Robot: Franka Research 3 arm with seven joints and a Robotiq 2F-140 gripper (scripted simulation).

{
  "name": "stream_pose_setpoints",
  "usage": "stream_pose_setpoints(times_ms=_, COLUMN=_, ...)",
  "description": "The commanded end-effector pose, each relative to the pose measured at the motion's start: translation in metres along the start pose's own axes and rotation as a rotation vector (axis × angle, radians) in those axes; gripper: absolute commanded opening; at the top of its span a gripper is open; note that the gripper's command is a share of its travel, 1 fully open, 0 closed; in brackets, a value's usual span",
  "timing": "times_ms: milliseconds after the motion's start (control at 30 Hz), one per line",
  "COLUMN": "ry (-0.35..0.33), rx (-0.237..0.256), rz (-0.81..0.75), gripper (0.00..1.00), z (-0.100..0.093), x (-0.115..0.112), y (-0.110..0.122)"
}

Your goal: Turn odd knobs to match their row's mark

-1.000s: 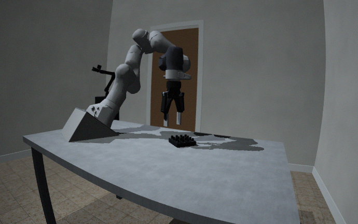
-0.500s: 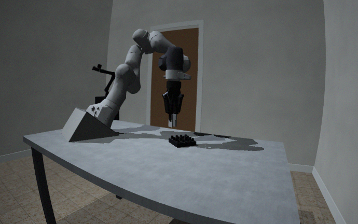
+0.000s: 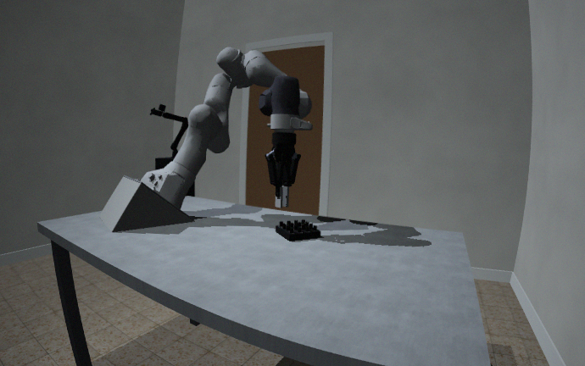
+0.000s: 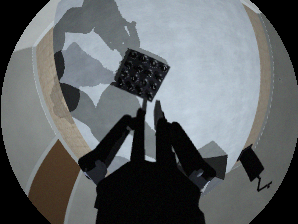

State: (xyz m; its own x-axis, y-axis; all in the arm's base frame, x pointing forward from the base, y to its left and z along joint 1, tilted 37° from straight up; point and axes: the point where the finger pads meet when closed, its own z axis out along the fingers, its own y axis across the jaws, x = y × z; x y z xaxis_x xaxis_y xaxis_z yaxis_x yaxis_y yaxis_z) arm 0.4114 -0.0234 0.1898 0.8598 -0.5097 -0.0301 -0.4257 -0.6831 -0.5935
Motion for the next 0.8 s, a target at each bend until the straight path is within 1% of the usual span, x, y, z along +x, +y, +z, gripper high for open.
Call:
stream_pose_setpoints(times_ms=0, ry=-0.005, rx=0.001, rz=0.009, gripper=0.12, z=0.002, x=-0.002, y=0.0)
stream_pose_setpoints(times_ms=300, ry=-0.005, rx=0.001, rz=0.014, gripper=0.12, z=0.004, x=-0.002, y=0.0)
stream_pose_setpoints(times_ms=767, ry=-0.006, rx=0.002, rz=0.017, gripper=0.12, z=0.016, x=-0.003, y=-0.001)
